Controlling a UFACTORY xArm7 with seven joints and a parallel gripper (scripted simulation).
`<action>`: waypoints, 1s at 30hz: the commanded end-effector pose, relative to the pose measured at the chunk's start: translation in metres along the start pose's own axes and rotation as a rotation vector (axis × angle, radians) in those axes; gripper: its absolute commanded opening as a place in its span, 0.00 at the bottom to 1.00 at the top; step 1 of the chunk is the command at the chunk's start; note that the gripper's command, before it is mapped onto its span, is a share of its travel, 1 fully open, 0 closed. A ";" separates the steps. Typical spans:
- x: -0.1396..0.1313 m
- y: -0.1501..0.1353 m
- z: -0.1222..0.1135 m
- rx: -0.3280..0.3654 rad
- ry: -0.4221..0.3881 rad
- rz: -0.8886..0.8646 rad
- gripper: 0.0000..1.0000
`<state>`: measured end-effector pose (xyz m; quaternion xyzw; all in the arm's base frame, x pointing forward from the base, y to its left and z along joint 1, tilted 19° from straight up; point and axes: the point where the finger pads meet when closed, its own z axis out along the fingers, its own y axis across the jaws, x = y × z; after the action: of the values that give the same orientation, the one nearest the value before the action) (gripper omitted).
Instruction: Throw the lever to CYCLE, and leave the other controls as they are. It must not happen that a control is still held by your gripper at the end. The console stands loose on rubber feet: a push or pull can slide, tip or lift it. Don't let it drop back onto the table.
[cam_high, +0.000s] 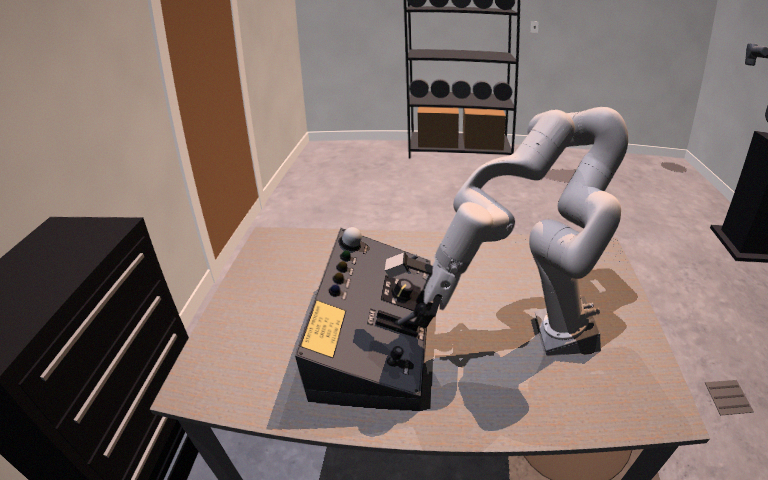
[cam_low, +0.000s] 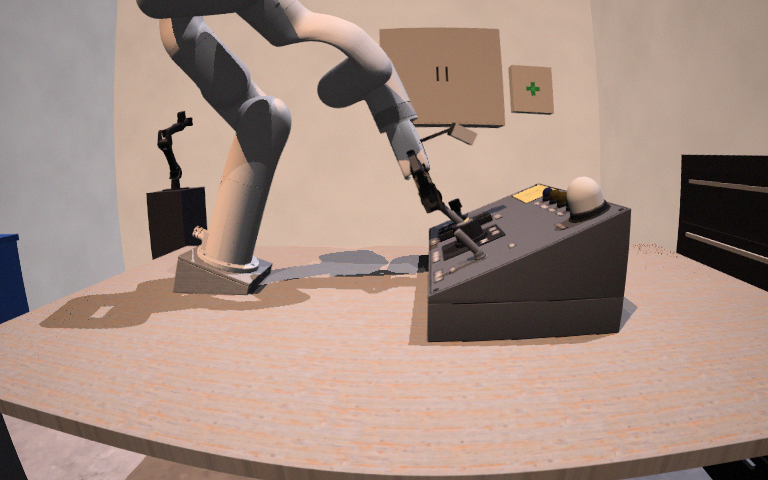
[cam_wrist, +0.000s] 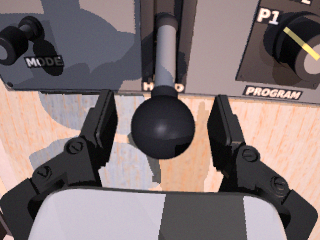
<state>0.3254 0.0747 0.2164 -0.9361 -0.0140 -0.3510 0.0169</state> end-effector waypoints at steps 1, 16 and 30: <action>0.002 0.000 0.000 0.000 0.003 0.001 0.76; 0.002 0.000 0.000 0.000 0.003 0.001 0.00; 0.002 0.000 0.000 0.000 0.003 0.001 0.00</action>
<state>0.3264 0.0747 0.2159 -0.9361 -0.0139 -0.3510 0.0169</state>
